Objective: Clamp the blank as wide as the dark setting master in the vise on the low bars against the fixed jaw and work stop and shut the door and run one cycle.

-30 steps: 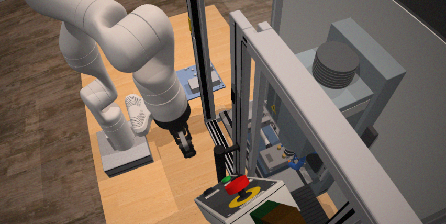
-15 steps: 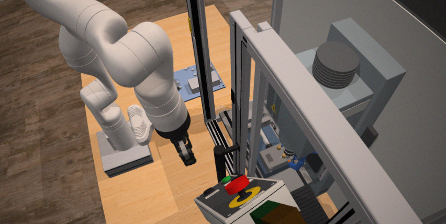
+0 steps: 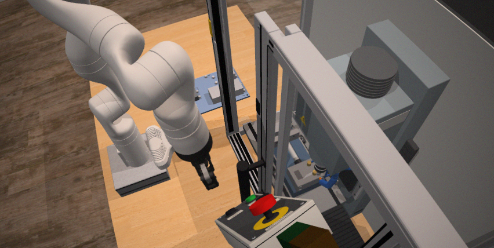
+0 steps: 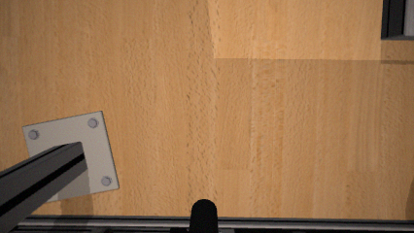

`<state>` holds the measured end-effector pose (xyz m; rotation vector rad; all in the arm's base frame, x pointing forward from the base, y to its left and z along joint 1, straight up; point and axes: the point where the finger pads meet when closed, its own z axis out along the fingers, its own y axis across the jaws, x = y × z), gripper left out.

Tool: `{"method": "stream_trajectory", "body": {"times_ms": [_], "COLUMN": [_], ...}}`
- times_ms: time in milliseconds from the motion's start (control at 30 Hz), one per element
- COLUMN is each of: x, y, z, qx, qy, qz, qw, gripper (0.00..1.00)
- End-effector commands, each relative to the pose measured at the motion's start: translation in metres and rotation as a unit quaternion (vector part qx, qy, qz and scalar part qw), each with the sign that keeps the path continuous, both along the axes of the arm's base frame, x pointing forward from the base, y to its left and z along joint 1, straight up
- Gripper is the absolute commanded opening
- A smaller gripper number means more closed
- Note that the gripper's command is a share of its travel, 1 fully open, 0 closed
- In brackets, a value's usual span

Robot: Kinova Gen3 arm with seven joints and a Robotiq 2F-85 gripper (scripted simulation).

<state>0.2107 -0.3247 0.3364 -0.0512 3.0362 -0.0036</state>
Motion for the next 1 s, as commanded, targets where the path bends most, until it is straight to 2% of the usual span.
{"method": "stream_trajectory", "body": {"times_ms": [0, 400, 567, 967], "x": [0.000, 0.000, 0.001, 0.001], "y": [0.001, 0.001, 0.000, 0.000], "z": [-0.036, -0.036, -0.058, -0.058], "qx": [0.004, 0.004, 0.004, 0.004], "qy": [-0.002, -0.002, -0.002, -0.002], "qz": [0.002, 0.002, 0.002, 0.002], "qw": [1.000, 1.000, 1.000, 1.000], "gripper": [0.80, 0.80, 0.80, 0.80]}}
